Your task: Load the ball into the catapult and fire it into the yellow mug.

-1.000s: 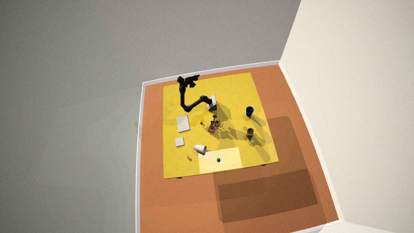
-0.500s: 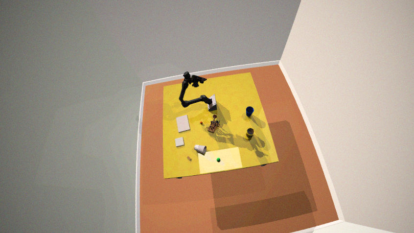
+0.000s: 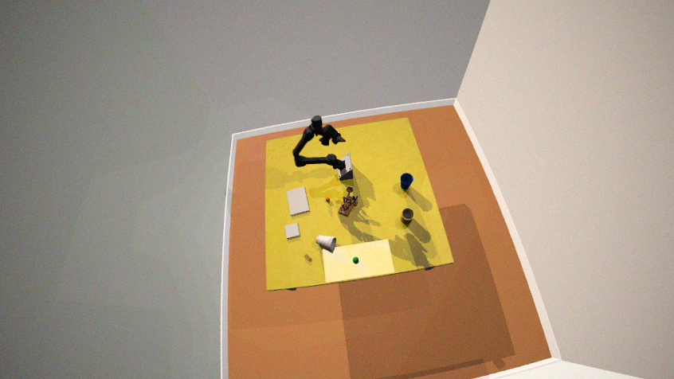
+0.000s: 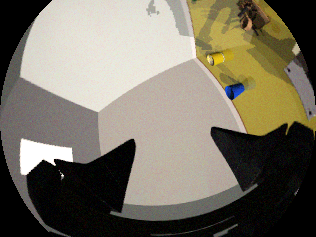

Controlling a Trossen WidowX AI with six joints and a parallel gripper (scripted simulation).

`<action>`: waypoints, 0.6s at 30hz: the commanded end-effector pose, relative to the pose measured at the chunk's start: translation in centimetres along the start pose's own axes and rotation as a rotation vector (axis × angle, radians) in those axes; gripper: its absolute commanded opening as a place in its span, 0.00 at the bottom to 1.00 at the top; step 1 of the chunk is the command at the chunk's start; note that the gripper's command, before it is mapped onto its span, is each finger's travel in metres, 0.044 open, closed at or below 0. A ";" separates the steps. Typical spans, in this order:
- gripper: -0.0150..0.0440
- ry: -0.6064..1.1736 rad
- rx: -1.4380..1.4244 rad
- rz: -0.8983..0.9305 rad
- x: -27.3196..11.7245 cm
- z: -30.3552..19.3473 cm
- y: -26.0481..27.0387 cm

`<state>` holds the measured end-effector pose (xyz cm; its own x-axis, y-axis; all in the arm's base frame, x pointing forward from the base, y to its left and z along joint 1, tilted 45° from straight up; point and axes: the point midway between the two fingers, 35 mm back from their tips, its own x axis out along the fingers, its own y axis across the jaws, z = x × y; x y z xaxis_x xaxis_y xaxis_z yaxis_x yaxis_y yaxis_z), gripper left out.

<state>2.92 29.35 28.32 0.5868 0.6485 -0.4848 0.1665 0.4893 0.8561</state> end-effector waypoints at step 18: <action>1.00 -0.346 -0.280 -0.491 10.1 9.6 -5.6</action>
<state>13.59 28.32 21.50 0.7271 0.2040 -0.6555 0.2580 0.8036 0.5364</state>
